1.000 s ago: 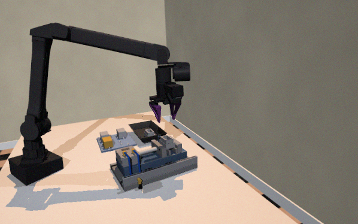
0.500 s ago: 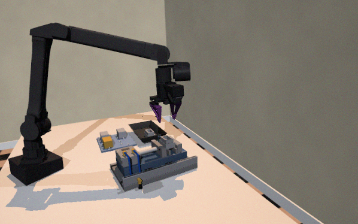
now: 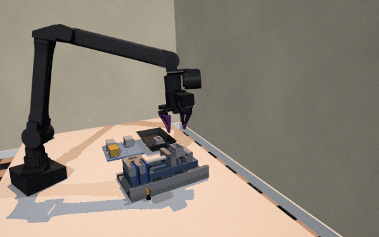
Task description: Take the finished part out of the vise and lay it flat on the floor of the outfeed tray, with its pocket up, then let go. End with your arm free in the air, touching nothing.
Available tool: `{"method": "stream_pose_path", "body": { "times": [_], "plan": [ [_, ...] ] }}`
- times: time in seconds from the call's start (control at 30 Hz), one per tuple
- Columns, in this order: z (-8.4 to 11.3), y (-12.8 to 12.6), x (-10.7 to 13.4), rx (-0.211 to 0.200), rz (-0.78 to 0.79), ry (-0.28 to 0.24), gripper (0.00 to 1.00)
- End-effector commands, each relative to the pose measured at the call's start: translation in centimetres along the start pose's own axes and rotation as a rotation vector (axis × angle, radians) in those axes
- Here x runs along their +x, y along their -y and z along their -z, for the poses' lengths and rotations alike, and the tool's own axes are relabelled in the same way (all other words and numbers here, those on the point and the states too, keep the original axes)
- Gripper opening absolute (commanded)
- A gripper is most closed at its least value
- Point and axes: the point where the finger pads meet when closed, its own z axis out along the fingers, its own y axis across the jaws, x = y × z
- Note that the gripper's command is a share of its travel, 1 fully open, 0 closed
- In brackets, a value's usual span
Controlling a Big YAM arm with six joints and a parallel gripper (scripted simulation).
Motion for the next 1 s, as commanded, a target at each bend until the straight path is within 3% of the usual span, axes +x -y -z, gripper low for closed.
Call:
{"method": "stream_pose_path", "body": {
  "times": [0.0,0.33,0.97],
  "plan": [
    [-1.6,-0.2,0.4,0.011,-0.008,-0.005,0.64],
    [-3.6,-0.2,0.4,0.011,-0.008,-0.005,0.64],
    [-5.4,-0.1,0.4,0.014,-0.009,-0.006,0.64]
  ]
}}
